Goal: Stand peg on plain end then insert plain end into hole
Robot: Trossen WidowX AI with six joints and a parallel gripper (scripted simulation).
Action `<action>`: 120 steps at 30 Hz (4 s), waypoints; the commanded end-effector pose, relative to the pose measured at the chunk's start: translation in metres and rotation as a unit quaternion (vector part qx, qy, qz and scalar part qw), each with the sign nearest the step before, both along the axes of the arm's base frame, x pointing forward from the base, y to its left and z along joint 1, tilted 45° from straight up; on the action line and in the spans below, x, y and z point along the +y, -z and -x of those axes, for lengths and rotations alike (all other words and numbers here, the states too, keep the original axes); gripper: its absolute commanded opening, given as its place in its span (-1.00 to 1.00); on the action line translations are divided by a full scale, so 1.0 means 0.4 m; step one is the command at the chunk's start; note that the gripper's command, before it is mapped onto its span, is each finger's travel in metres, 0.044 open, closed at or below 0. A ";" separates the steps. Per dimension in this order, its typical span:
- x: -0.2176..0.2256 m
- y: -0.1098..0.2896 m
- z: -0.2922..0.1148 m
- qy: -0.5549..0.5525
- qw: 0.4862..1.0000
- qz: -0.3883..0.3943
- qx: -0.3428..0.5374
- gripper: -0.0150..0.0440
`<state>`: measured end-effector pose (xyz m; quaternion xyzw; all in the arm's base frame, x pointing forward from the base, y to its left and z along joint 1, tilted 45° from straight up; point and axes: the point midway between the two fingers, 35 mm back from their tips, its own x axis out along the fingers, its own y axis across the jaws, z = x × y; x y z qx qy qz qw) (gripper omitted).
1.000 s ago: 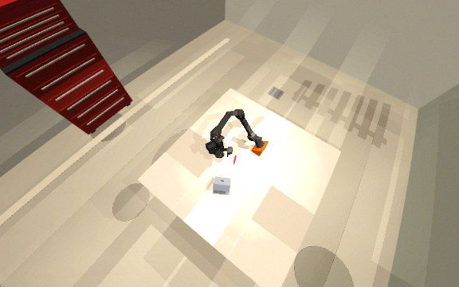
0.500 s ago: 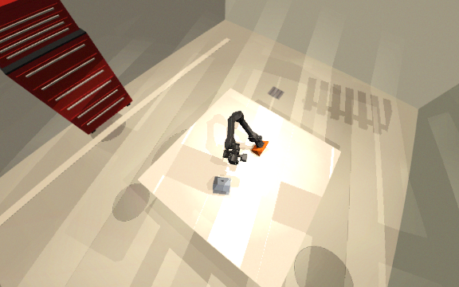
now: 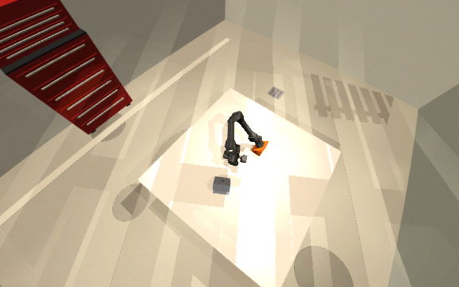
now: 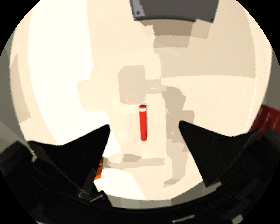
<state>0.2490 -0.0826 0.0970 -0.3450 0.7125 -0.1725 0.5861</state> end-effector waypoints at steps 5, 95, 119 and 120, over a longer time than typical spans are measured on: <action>-0.023 0.027 0.004 -0.003 1.000 0.002 0.005 1.00; -0.087 0.078 0.037 -0.065 0.995 -0.026 -0.065 -0.33; -0.071 0.050 0.062 -0.133 0.980 -0.056 -0.137 -0.33; -0.071 0.049 0.063 -0.136 0.979 -0.057 -0.139 -0.33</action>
